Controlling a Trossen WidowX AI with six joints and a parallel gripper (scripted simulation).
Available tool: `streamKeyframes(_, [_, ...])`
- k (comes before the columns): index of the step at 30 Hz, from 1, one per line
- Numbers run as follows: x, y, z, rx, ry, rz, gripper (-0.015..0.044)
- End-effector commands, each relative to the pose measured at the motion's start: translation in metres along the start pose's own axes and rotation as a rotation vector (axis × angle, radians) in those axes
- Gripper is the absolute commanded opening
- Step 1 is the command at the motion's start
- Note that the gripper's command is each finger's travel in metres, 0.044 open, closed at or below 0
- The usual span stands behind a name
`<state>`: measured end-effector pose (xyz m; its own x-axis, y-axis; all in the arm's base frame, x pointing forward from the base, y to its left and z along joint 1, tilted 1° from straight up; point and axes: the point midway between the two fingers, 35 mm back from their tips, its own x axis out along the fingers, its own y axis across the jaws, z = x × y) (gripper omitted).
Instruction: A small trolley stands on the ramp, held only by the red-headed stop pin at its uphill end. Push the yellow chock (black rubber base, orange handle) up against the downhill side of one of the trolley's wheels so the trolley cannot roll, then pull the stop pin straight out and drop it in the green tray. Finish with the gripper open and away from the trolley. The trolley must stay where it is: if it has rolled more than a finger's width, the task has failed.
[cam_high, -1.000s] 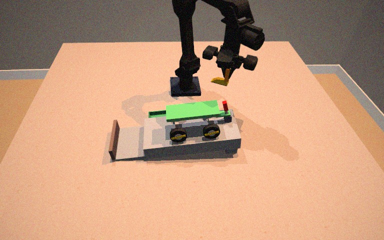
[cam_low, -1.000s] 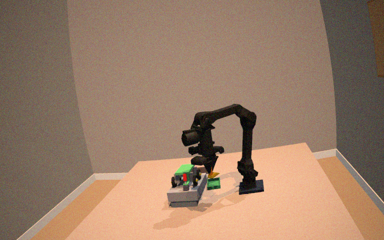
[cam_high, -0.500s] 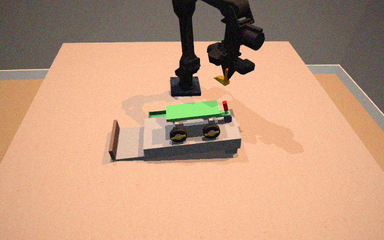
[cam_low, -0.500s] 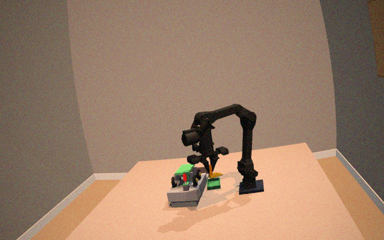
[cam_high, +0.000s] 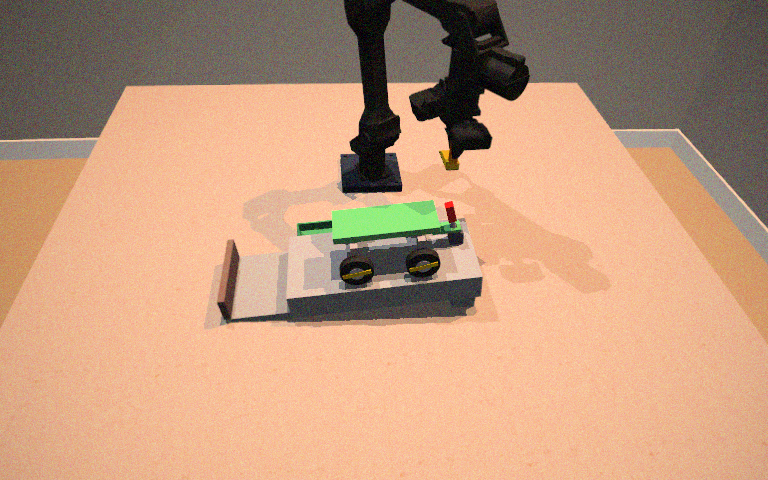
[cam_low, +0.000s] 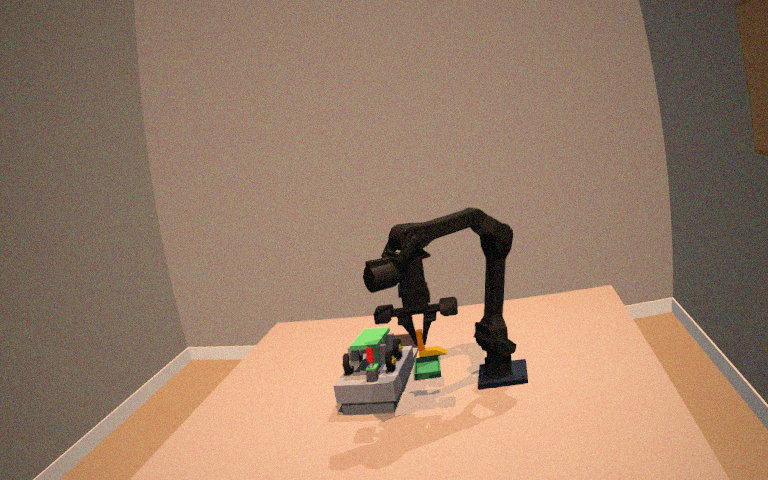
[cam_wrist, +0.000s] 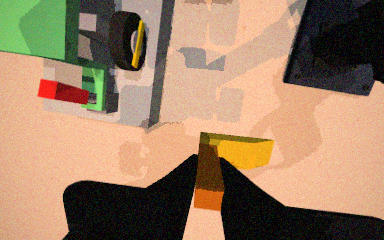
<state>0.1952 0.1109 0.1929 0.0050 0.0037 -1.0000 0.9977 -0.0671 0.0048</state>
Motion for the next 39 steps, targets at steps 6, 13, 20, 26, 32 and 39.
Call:
streamKeyframes(6, [0.001, 0.0, 0.002, 0.056, 0.005, -0.002, 0.0])
streamKeyframes(13, [0.002, 0.006, 0.026, 0.063, 0.002, -0.001, 0.0])
streamKeyframes(20, [0.003, 0.012, 0.051, 0.064, 0.0, 0.0, 0.0])
streamKeyframes(26, [0.003, 0.017, 0.072, 0.064, -0.002, 0.0, 0.0])
streamKeyframes(32, [0.004, 0.021, 0.093, 0.064, -0.004, 0.001, 0.0])
streamKeyframes(39, [0.005, 0.025, 0.117, 0.064, -0.007, 0.001, 0.0])
